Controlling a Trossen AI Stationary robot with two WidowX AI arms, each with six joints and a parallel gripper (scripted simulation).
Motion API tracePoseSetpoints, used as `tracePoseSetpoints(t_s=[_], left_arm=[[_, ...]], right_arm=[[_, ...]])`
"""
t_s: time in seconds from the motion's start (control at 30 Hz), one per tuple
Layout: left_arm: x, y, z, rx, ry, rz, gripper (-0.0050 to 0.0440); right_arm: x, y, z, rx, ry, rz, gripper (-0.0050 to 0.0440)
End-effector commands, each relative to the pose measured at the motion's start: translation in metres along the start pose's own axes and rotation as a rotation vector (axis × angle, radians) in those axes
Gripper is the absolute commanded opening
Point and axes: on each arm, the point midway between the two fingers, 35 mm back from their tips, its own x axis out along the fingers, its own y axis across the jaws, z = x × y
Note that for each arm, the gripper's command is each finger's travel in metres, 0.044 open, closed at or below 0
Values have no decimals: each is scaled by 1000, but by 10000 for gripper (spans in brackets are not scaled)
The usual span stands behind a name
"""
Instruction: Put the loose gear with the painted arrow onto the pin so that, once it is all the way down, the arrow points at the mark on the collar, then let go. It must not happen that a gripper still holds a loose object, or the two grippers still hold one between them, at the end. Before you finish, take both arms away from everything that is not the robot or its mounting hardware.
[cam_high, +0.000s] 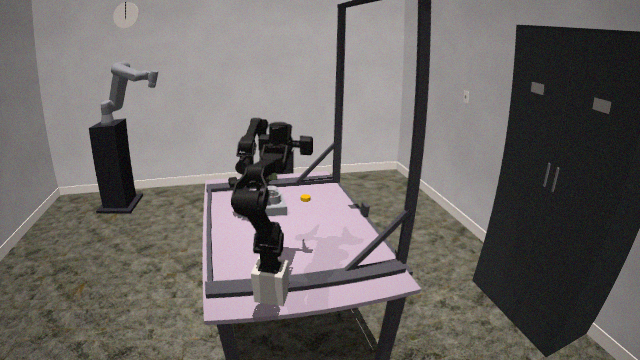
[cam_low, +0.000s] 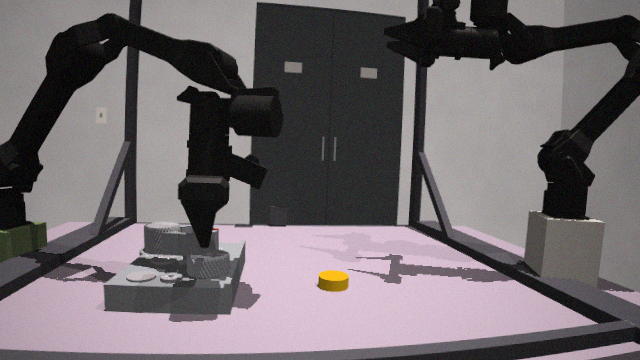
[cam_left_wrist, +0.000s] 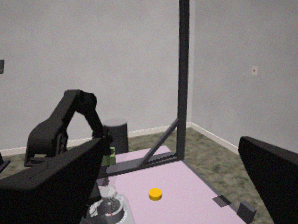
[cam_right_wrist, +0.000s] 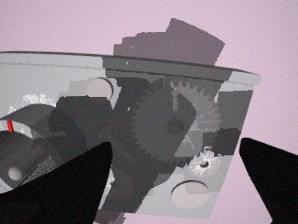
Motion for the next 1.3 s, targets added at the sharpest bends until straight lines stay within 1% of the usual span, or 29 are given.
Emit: tracePoseSetpoints(t_s=[0.0, 0.17, 0.67, 0.7, 0.8, 0.83, 0.97, 1.07, 1.17, 1.27], left_arm=[[-1, 0, 10, 0, -25, 0, 400], [-1, 0, 10, 0, -25, 0, 400], [-1, 0, 10, 0, -25, 0, 400], [-1, 0, 10, 0, -25, 0, 400], [-1, 0, 10, 0, -25, 0, 400], [-1, 0, 10, 0, -25, 0, 400], [-1, 0, 10, 0, -25, 0, 400], [-1, 0, 10, 0, -25, 0, 400], [-1, 0, 10, 0, -25, 0, 400], [-1, 0, 10, 0, -25, 0, 400]], right_arm=[[-16, -3, 5, -6, -33, -18, 375], [-20, -4, 9, -4, -55, -28, 375], [-21, -4, 10, -4, -57, -29, 375], [-22, -2, 6, -6, -48, -25, 375], [-22, -3, 8, -5, -54, -28, 375], [-16, -3, 8, -5, -52, -27, 375], [-7, -2, 7, -5, -46, -24, 375], [-2, -3, 7, -5, -45, -23, 375], [-5, -3, 7, -5, -48, -24, 375], [6, -2, 6, -5, -42, -22, 375]])
